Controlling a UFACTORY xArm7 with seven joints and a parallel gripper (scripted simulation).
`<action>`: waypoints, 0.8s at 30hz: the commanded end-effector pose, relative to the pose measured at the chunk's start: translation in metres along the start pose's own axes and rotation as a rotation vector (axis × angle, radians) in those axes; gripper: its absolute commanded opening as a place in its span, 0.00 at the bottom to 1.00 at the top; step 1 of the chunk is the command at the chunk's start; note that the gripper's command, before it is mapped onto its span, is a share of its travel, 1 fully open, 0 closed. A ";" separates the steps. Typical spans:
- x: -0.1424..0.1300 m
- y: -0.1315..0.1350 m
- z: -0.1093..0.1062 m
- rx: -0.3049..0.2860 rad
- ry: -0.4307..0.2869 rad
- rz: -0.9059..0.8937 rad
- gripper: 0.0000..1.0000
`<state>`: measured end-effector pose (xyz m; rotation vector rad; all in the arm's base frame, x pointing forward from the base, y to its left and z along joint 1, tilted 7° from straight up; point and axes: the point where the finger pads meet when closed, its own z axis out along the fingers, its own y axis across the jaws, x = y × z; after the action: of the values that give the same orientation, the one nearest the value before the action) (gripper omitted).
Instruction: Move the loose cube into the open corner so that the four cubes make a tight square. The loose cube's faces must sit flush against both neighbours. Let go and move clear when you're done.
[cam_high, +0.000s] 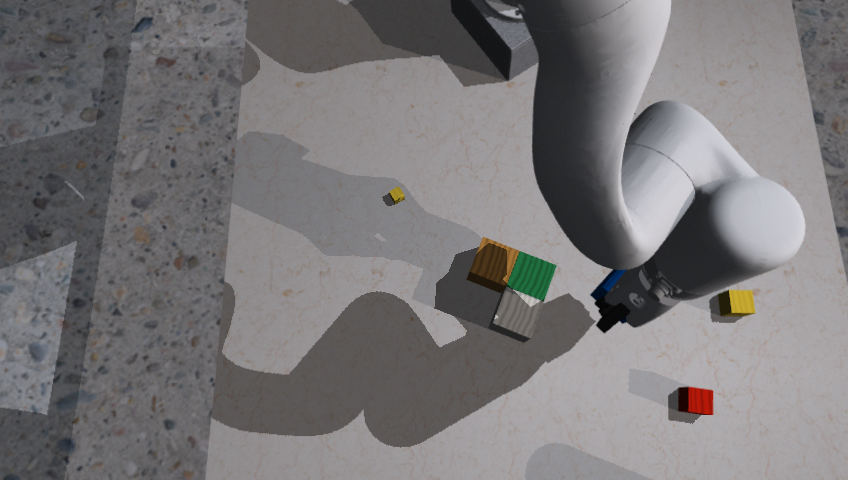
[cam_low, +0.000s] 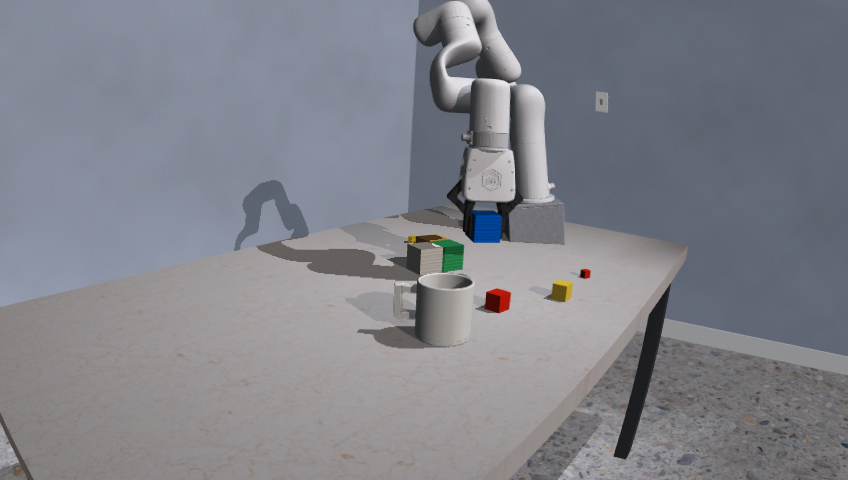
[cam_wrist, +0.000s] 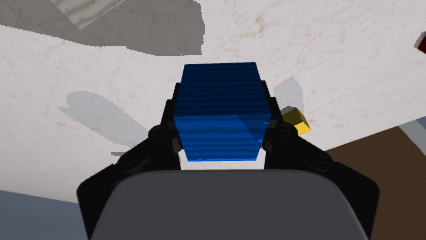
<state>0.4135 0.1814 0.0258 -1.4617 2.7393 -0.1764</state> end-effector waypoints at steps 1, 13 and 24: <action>0.012 -0.030 -0.001 -0.002 -0.003 -0.063 0.00; 0.105 -0.157 0.000 0.001 -0.003 -0.382 0.00; 0.107 -0.160 0.000 0.001 -0.003 -0.383 0.00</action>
<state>0.4840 0.0054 0.0460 -1.9660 2.4281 -0.1867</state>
